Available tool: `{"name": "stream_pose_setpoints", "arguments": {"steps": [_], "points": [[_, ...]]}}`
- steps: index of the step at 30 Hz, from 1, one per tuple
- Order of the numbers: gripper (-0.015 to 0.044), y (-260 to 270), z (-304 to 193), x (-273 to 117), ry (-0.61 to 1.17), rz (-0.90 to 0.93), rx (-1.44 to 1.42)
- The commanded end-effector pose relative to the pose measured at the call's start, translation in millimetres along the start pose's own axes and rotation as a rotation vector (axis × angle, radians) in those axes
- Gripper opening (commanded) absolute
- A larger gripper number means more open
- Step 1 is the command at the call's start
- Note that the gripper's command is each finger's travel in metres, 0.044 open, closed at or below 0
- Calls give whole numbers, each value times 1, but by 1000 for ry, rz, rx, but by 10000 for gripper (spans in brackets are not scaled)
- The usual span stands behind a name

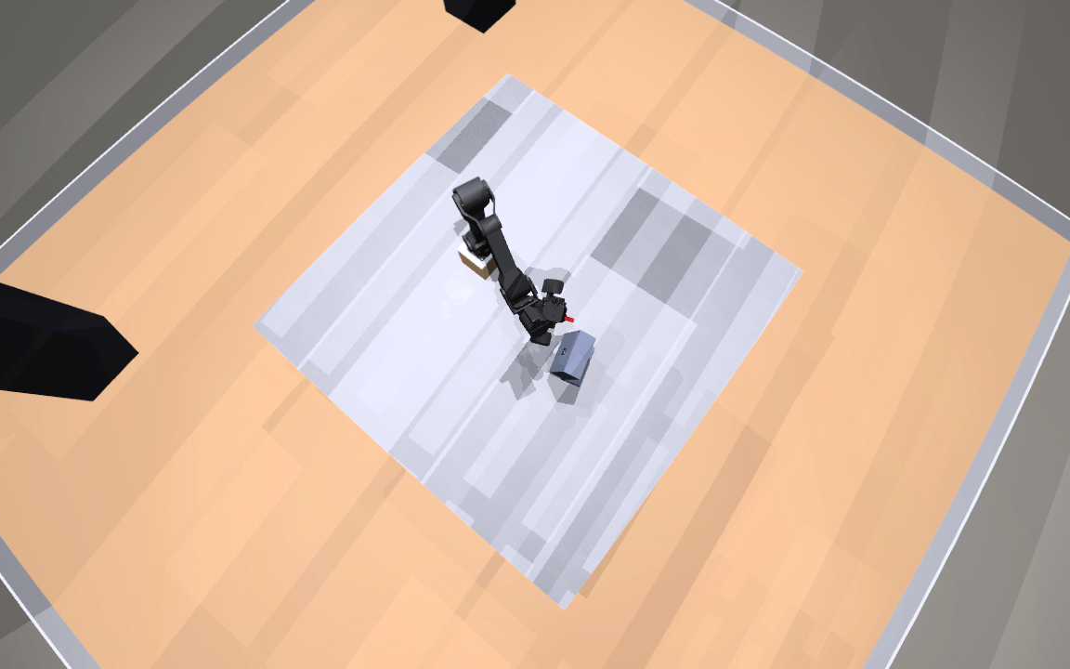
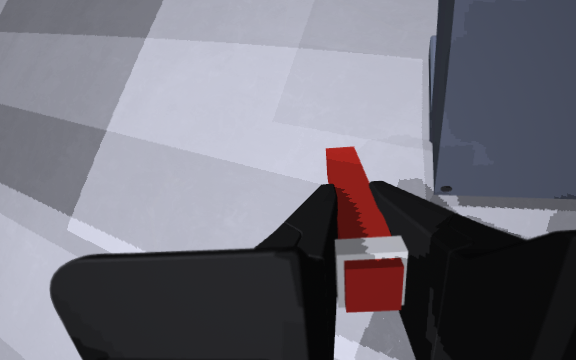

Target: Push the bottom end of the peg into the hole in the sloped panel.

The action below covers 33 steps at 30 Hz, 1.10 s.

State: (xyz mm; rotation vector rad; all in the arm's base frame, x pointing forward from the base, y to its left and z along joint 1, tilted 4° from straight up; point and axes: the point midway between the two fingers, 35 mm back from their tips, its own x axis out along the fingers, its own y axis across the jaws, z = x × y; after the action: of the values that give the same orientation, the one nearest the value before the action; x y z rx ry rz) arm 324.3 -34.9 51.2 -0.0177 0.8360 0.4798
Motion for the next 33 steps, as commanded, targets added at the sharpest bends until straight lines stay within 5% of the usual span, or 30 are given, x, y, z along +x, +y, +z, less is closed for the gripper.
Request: {"name": "stream_pose_setpoints", "arguments": {"steps": [1, 33], "points": [[0, -1, -5, -2, -12, 3, 5], [0, -26, -16, -25, -158, -47, 4]]}}
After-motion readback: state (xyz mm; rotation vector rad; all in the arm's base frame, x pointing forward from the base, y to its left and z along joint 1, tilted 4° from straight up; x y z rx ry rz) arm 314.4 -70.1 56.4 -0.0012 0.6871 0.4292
